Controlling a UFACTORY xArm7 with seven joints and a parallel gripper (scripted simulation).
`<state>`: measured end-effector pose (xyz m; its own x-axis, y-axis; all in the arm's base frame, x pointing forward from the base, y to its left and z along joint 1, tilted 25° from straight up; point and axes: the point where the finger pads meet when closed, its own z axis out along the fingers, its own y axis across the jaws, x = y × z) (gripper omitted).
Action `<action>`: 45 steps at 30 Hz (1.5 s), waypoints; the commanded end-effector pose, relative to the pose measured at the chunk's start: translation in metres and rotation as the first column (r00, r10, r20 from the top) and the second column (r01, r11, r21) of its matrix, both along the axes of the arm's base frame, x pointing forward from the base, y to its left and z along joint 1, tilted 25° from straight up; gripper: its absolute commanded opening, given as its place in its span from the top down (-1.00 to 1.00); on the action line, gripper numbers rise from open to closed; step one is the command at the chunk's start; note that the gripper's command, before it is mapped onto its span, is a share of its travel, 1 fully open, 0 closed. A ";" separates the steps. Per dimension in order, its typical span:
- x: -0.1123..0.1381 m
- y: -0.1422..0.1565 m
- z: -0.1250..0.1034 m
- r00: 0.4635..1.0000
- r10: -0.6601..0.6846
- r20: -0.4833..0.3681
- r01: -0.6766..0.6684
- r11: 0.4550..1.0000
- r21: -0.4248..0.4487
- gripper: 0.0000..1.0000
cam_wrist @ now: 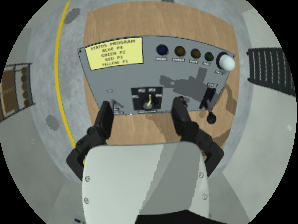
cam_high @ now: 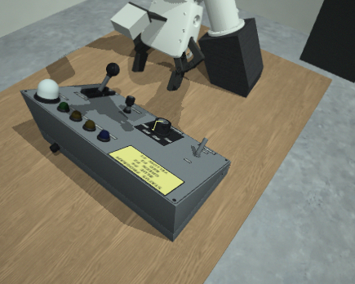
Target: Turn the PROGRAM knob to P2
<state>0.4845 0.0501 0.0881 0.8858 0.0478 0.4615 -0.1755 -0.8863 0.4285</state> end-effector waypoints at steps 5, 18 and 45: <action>0.001 0.001 0.001 1.000 0.002 0.003 -0.002 1.000 0.002 -1.00; 0.001 0.001 0.001 1.000 0.002 0.003 -0.002 1.000 0.002 -0.52; -0.110 -0.018 -0.049 1.000 0.002 0.003 -0.002 1.000 0.002 -0.52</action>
